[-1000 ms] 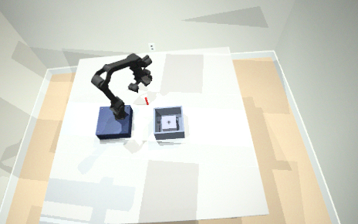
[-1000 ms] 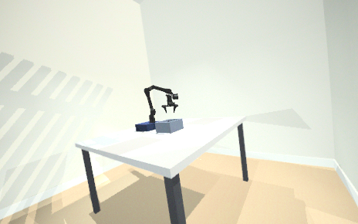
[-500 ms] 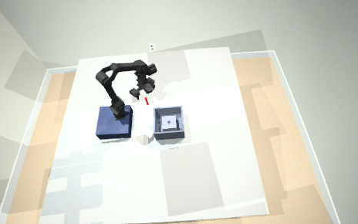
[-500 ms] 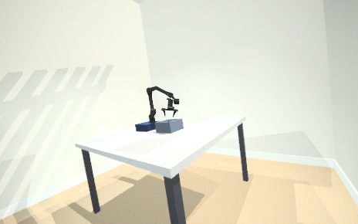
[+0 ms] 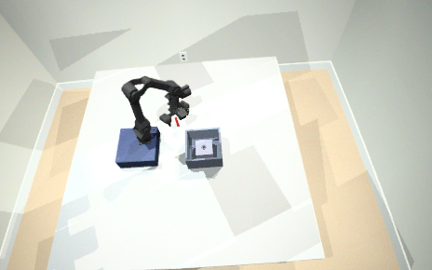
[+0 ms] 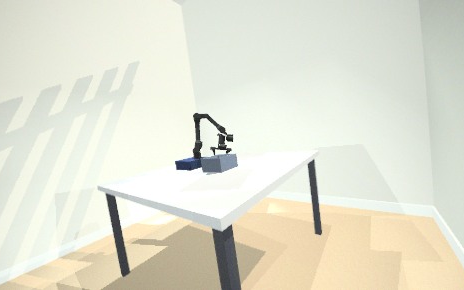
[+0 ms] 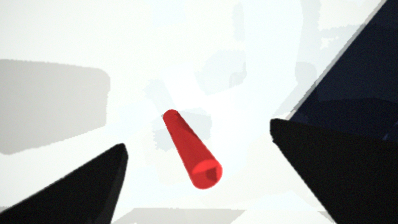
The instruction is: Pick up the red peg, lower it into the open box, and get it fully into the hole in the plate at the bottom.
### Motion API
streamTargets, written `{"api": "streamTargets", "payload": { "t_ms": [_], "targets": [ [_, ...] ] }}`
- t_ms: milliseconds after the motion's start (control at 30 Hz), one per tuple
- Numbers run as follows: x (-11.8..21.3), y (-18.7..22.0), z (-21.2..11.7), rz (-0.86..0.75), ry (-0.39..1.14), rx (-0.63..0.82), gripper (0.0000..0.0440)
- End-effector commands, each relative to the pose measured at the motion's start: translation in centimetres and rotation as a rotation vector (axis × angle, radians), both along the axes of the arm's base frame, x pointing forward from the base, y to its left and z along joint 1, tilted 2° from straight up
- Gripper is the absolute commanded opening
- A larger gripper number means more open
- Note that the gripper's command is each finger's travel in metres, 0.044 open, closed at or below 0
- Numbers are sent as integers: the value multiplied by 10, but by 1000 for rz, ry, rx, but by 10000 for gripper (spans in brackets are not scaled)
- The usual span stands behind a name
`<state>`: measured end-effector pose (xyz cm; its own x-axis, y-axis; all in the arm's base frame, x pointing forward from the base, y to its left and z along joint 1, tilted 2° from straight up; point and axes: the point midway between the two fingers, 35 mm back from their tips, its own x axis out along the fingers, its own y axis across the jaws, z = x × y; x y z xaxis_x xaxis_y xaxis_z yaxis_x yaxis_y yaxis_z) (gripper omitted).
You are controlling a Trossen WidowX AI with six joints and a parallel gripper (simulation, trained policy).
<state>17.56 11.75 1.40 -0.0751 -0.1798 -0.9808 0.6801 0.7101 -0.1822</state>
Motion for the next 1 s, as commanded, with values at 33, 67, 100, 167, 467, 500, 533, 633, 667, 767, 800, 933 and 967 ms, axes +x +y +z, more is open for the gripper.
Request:
{"api": "streamTargets", "payload": {
  "t_ms": [33, 67, 100, 167, 467, 500, 533, 633, 667, 767, 800, 933, 967],
  "targets": [
    [0, -6, -22, 10, -10, -19, 422],
    [-1, -6, -25, 13, -10, -21, 405],
    [-1, -7, -28, 15, -9, -22, 382],
    [-2, -8, -34, 18, -4, -26, 330],
    [-8, -13, -46, 17, 39, -56, 95],
    [-9, -14, -46, 19, 46, -61, 69],
    [-10, -14, -46, 20, 53, -66, 42],
    [-12, -17, -46, 24, 74, -83, 0],
    [-9, -18, -44, 31, 67, -92, 0],
    [0, -20, -34, 38, 35, -105, 0],
    [2, -20, -30, 42, 28, -110, 0],
    [10, -22, -16, 53, 3, -125, 0],
    [12, -23, -12, 54, -4, -128, 0]
  ]
}}
